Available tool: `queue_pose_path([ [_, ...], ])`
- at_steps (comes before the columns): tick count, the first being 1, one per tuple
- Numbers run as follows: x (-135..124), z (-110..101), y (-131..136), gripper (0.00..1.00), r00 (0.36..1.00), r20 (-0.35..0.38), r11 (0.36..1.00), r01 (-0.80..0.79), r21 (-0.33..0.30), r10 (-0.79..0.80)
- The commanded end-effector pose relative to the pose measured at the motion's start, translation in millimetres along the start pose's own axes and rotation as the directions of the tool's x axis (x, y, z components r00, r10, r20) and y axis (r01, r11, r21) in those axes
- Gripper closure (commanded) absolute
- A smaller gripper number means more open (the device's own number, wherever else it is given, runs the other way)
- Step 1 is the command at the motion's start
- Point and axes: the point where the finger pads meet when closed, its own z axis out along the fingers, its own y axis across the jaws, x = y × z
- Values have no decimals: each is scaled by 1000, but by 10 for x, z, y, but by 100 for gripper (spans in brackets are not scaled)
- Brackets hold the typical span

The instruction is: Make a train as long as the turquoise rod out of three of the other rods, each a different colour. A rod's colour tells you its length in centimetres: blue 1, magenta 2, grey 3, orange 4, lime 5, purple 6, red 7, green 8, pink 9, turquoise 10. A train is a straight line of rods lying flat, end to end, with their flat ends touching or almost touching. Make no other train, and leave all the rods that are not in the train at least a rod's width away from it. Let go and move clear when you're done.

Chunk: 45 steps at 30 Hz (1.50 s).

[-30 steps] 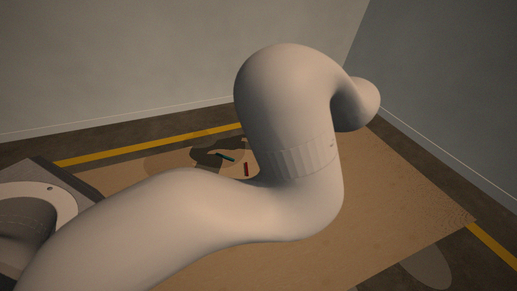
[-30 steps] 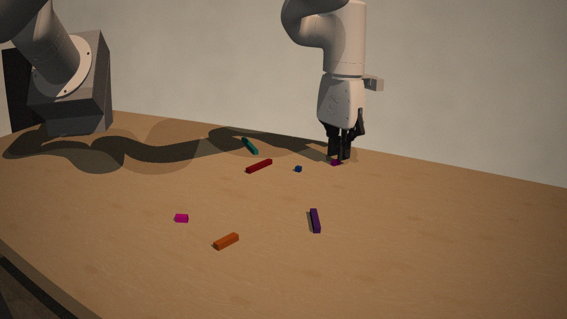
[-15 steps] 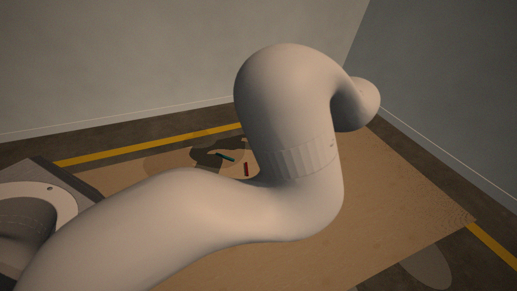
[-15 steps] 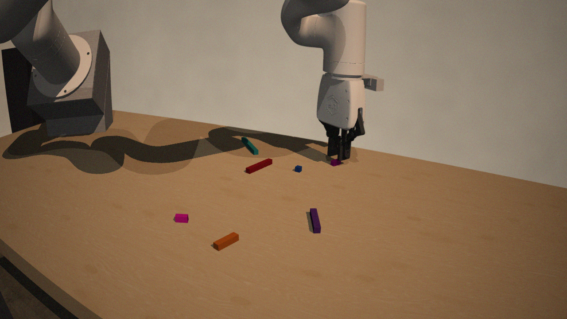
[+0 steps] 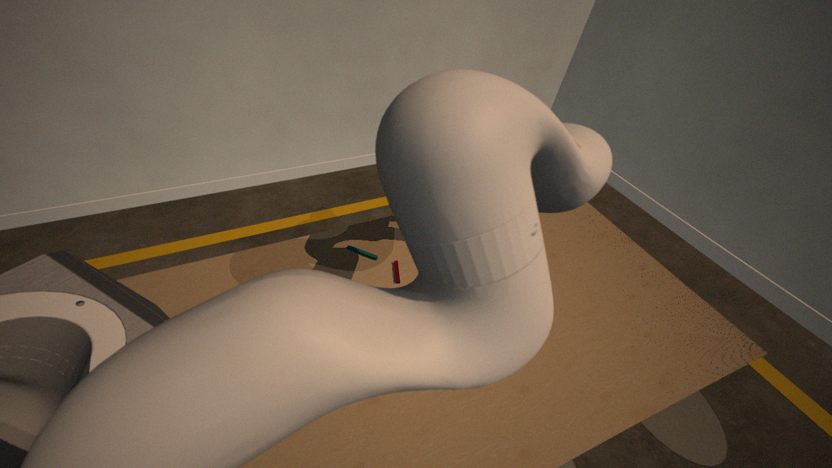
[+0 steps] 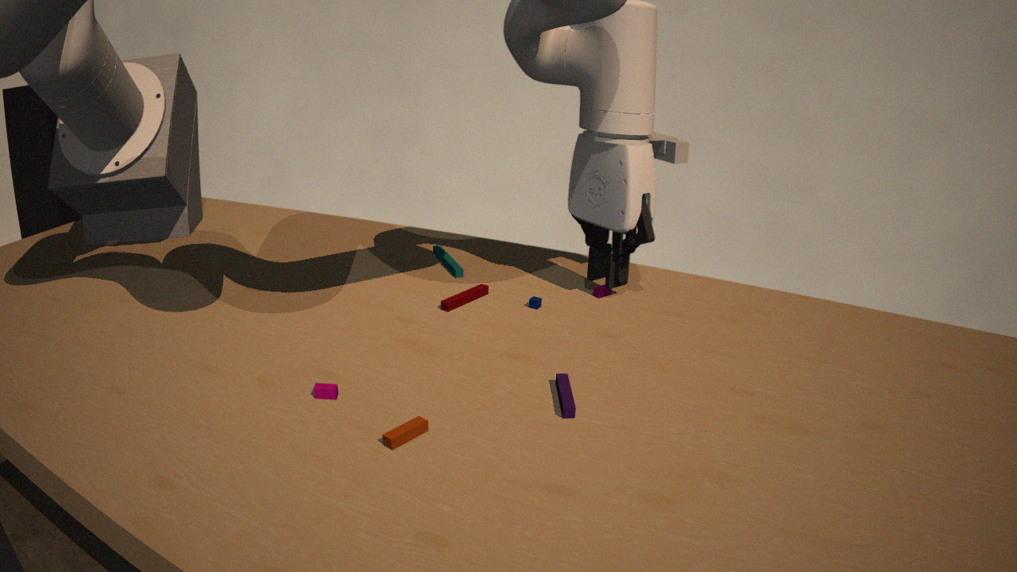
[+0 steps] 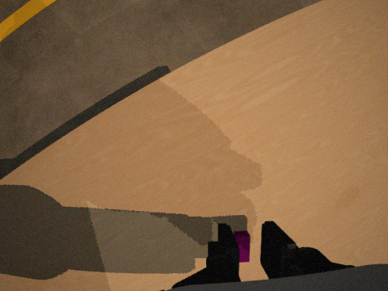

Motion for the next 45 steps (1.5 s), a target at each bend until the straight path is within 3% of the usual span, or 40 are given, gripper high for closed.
queue_pose_path([
  [1, 5, -2, 4, 76, 1000, -1, 1000, 0, -1, 0],
  [45, 5, 131, 4, 76, 1000, -1, 1000, 0, -1, 0],
])
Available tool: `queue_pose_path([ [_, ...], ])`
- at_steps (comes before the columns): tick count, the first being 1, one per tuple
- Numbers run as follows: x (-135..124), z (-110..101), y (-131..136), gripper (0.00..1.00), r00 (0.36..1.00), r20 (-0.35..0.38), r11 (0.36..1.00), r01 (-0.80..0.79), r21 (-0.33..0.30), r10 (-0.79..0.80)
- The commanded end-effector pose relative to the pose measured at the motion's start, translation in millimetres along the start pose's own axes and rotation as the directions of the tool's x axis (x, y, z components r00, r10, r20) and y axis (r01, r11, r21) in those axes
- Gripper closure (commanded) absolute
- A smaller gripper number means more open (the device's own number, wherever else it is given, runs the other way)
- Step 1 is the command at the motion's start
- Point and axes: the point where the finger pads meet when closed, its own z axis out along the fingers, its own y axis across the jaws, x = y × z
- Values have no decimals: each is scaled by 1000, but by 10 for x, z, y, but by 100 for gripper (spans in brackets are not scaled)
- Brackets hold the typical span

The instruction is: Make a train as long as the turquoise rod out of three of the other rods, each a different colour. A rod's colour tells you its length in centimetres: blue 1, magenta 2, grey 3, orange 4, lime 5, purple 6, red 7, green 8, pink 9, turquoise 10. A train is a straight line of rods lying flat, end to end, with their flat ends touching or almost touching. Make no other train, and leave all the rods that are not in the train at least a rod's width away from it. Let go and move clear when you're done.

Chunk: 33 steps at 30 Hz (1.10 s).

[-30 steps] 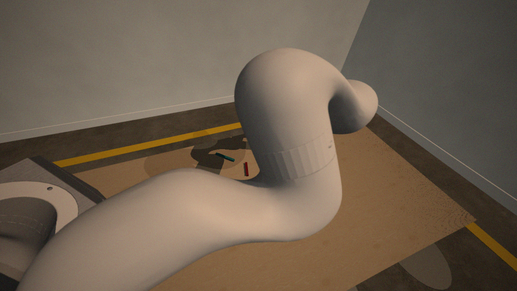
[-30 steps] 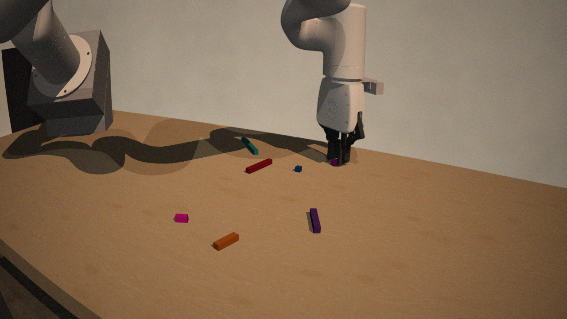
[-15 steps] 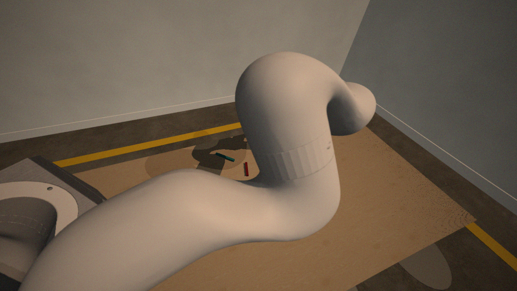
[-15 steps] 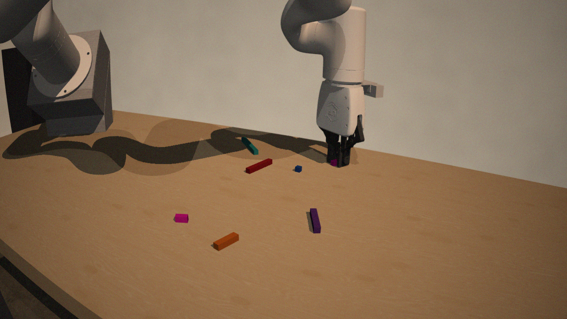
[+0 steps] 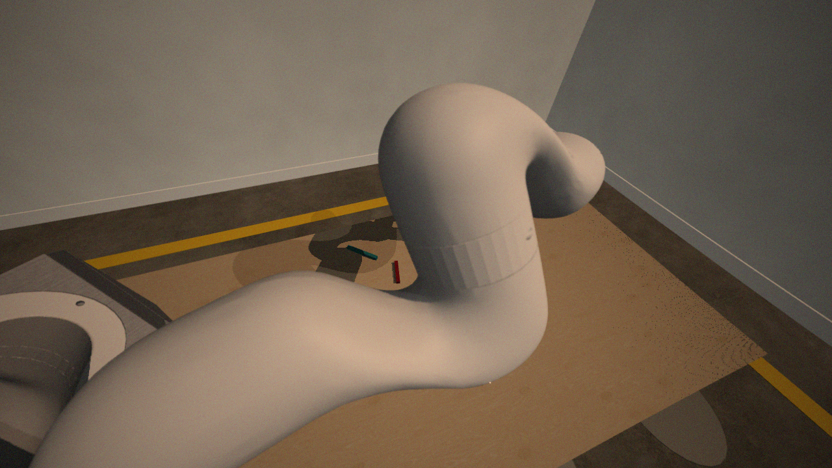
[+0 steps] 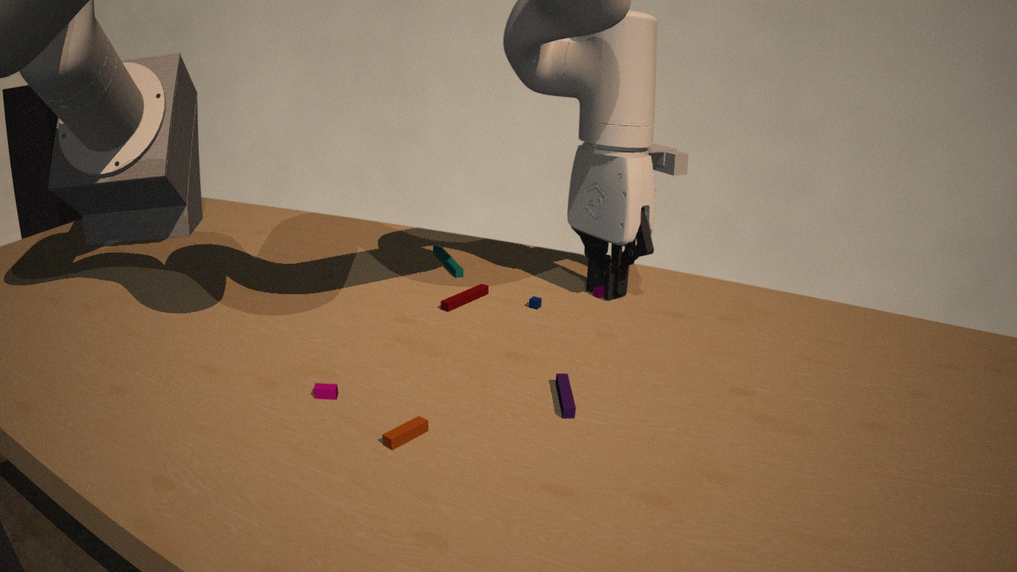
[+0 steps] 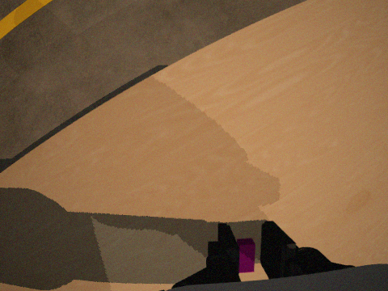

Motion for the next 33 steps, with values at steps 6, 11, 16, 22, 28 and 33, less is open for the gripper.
queue_pose_path([
  [6, 5, -9, 5, 76, 1000, -1, 1000, 0, -1, 0],
  [11, 5, -9, 5, 76, 1000, -1, 1000, 0, -1, 0],
  [16, 5, -9, 5, 76, 1000, -1, 1000, 0, -1, 0],
  [22, 5, -9, 5, 96, 1000, -1, 1000, 0, -1, 0],
  [28, 5, -9, 5, 96, 1000, -1, 1000, 0, -1, 0],
  [33, 5, -9, 5, 96, 1000, -1, 1000, 0, -1, 0],
])
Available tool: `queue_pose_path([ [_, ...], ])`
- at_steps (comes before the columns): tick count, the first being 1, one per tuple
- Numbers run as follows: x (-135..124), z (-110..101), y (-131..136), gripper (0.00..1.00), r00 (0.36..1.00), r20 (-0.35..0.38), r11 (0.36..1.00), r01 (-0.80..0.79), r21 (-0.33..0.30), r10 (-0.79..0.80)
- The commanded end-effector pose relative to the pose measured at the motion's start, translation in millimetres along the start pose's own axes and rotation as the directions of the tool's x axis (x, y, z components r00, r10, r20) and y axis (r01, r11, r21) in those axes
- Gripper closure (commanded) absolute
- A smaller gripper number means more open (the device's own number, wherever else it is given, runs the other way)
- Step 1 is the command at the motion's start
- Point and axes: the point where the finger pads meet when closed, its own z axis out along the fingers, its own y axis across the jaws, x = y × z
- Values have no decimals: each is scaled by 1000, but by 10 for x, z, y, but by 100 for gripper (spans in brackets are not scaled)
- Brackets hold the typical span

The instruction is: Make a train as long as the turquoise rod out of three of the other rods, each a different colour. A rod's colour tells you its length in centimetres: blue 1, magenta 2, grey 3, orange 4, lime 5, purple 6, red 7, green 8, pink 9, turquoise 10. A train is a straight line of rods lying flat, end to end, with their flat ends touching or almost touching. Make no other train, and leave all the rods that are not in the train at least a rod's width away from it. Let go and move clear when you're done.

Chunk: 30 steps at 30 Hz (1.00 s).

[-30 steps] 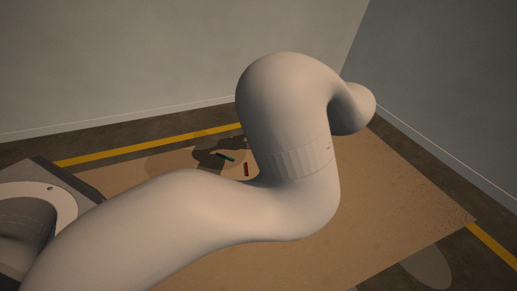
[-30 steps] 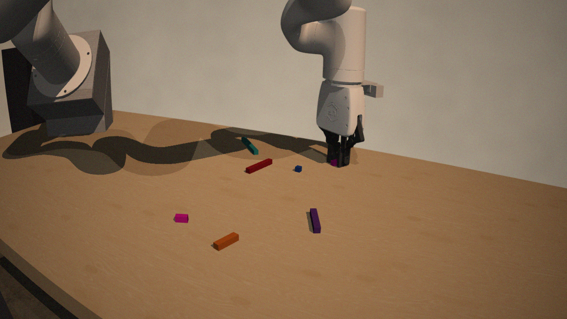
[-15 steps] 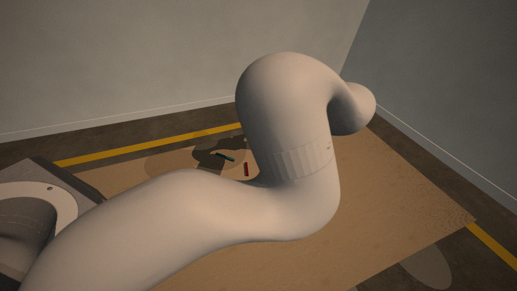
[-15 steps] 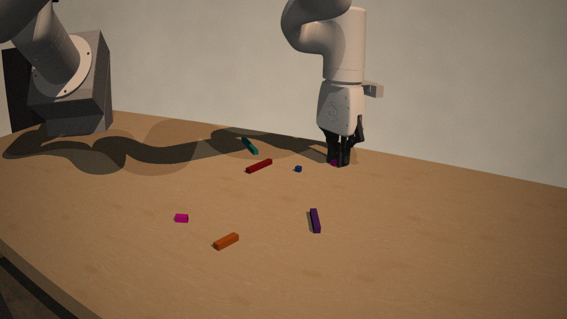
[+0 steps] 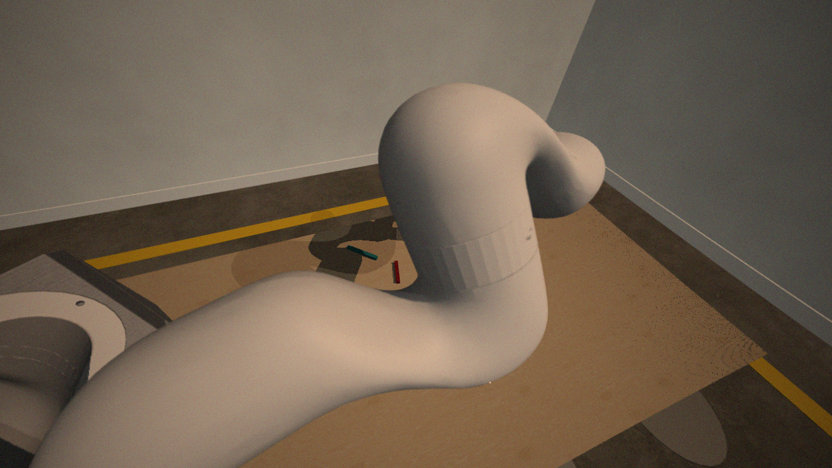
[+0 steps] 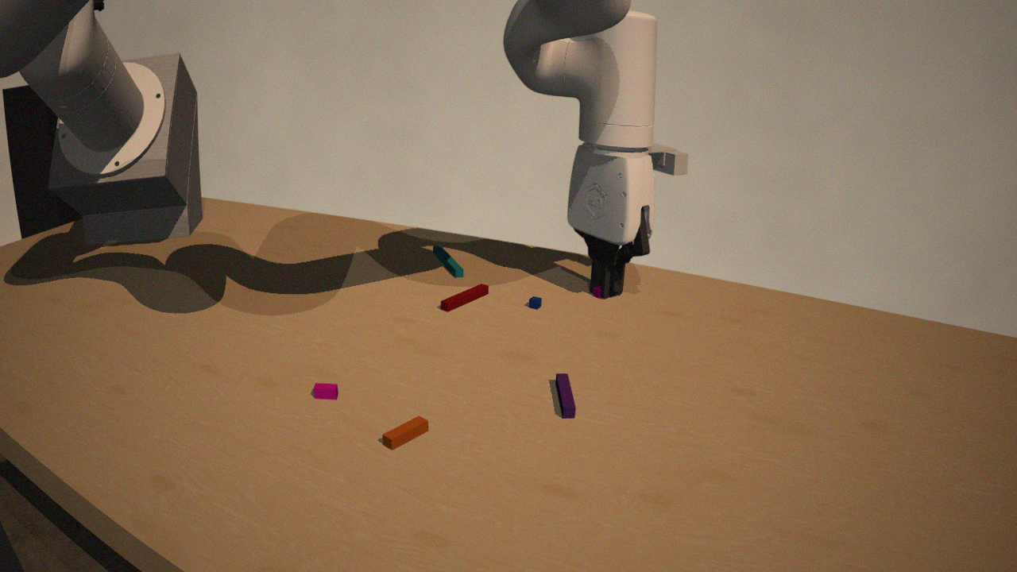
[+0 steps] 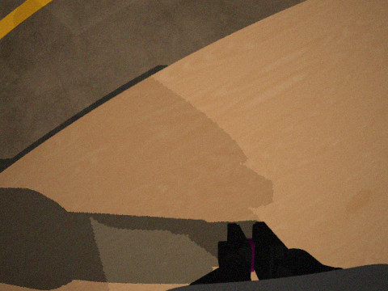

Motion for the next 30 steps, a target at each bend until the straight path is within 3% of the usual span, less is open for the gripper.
queue_pose_path([
  [1, 5, -9, 5, 96, 1000, -1, 1000, 0, -1, 0],
  [21, 5, -14, 5, 96, 1000, -1, 1000, 0, -1, 0],
  [30, 5, -287, 4, 96, 1000, -1, 1000, 0, -1, 0],
])
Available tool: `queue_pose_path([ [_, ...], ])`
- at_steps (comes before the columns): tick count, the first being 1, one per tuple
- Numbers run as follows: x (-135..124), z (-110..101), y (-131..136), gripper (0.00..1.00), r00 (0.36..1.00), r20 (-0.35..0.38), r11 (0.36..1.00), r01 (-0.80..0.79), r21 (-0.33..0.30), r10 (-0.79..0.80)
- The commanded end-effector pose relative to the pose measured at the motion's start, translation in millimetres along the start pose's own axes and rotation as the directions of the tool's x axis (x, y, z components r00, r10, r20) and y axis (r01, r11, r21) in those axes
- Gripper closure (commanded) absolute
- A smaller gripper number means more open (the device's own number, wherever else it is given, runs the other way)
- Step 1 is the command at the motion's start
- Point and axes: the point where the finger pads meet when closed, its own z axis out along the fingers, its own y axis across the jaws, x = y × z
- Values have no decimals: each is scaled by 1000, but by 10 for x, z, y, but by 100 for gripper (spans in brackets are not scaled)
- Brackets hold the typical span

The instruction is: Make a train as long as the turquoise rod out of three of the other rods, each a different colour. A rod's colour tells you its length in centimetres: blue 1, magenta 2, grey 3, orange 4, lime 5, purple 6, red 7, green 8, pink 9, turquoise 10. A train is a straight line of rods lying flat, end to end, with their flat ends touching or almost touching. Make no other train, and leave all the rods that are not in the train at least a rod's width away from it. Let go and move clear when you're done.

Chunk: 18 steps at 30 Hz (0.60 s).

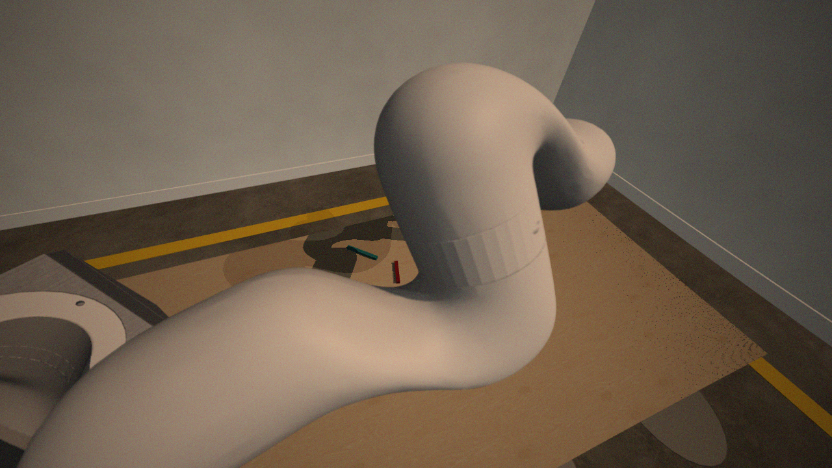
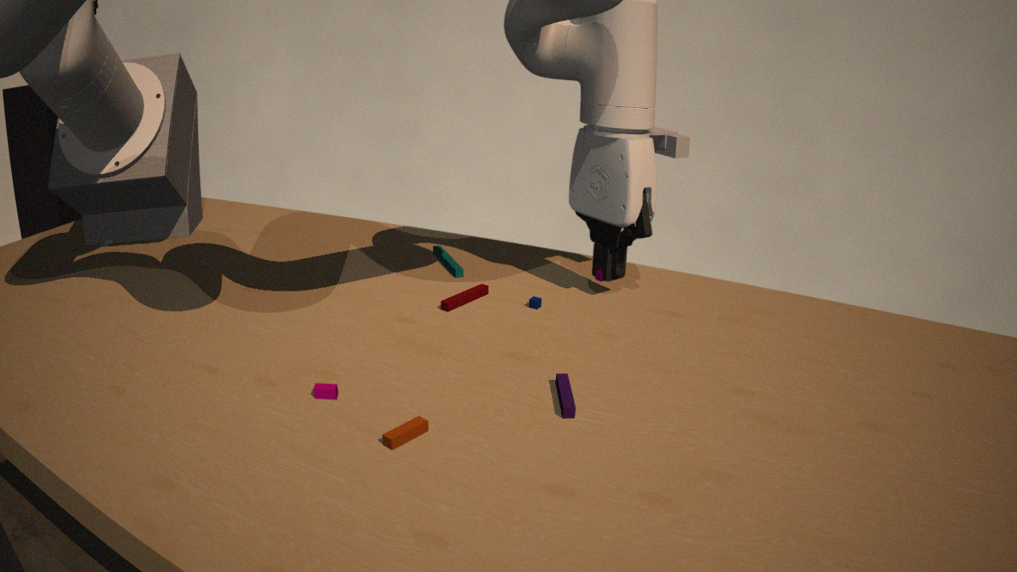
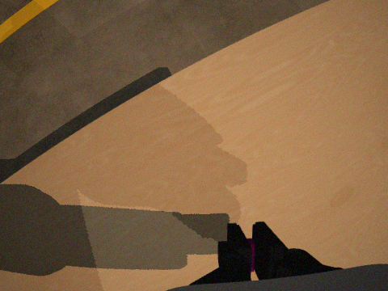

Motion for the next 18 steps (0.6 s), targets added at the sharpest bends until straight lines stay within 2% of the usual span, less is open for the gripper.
queue_pose_path([
  [1, -2, -153, -1, 96, 1000, 0, 1000, 0, 0, 0],
  [6, -2, -531, -1, 96, 1000, 0, 1000, 0, 0, 0],
  [10, -2, -740, -1, 96, 1000, 0, 1000, 0, 0, 0],
  [18, -2, -804, -1, 96, 1000, 0, 1000, 0, 0, 0],
])
